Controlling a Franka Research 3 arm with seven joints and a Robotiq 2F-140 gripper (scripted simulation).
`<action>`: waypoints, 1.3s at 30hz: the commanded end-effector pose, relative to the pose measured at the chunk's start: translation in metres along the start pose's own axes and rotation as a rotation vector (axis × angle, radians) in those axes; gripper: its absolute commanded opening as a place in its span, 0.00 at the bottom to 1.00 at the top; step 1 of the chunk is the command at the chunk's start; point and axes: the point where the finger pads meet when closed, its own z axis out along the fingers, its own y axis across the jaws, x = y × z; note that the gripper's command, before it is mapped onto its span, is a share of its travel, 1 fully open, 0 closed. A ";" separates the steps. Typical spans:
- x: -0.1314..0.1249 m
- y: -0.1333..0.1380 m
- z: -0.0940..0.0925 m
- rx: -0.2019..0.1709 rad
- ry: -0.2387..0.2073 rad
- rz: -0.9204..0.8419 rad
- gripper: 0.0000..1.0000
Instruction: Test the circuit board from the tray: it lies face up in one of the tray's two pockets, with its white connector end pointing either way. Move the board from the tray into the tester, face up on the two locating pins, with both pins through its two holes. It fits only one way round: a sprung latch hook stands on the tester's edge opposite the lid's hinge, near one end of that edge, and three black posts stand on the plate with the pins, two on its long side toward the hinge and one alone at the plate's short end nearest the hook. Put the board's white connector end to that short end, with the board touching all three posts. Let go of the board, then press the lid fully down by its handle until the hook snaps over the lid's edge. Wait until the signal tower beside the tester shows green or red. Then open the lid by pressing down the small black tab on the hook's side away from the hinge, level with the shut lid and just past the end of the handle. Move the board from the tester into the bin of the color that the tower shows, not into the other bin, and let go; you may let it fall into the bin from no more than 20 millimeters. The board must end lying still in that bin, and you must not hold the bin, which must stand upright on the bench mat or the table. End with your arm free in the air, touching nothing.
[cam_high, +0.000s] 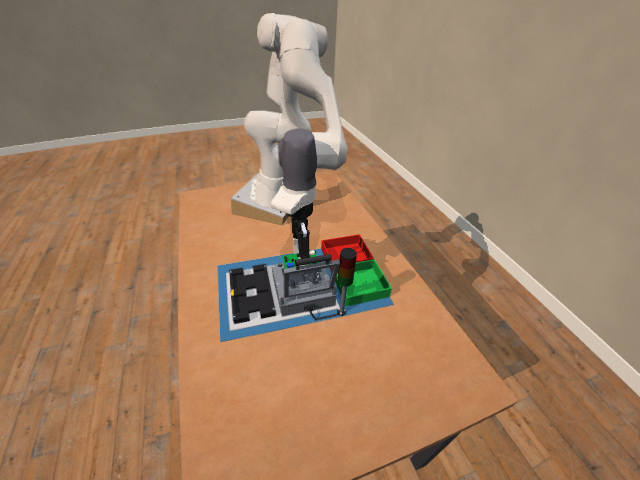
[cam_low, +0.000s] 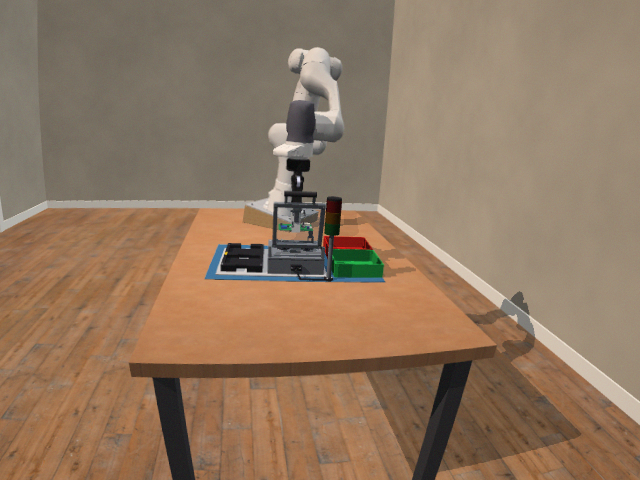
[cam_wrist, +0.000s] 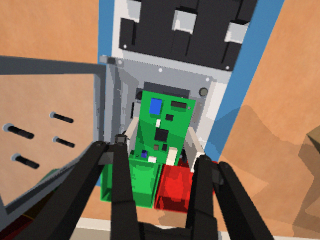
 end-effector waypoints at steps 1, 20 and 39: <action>-0.001 0.000 0.004 0.001 0.003 -0.002 0.46; -0.001 0.000 0.034 0.001 0.002 -0.002 0.46; -0.001 0.000 0.043 0.001 0.002 -0.002 0.46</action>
